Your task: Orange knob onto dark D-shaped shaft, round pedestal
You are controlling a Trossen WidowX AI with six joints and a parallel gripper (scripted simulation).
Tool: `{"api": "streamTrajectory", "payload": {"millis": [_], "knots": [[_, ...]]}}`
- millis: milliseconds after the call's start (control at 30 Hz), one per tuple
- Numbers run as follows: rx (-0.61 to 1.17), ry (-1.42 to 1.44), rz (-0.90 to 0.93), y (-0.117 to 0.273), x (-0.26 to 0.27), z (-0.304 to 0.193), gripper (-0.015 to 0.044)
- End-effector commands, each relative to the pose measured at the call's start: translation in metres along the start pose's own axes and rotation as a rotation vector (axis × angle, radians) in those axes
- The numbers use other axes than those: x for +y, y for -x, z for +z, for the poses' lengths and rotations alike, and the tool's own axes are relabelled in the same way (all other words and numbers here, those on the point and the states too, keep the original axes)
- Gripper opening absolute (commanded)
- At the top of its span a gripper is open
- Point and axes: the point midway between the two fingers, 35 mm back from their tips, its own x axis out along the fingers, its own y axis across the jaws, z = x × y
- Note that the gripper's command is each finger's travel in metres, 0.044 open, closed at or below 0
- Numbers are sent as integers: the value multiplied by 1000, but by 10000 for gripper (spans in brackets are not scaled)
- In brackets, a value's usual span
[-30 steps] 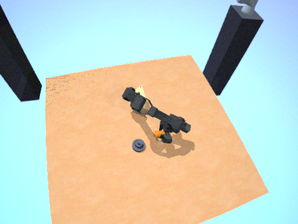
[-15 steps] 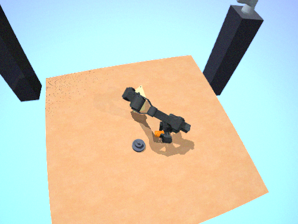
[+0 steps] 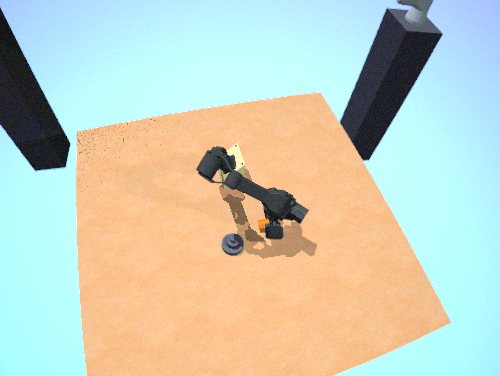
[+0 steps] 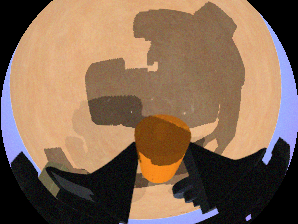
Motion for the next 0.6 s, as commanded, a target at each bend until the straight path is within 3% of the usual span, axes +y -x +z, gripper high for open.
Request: {"api": "streamTrajectory", "payload": {"millis": [0, 567], "knots": [[-73, 1, 3, 2, 0, -5, 180], [-344, 2, 5, 5, 0, -22, 180]]}}
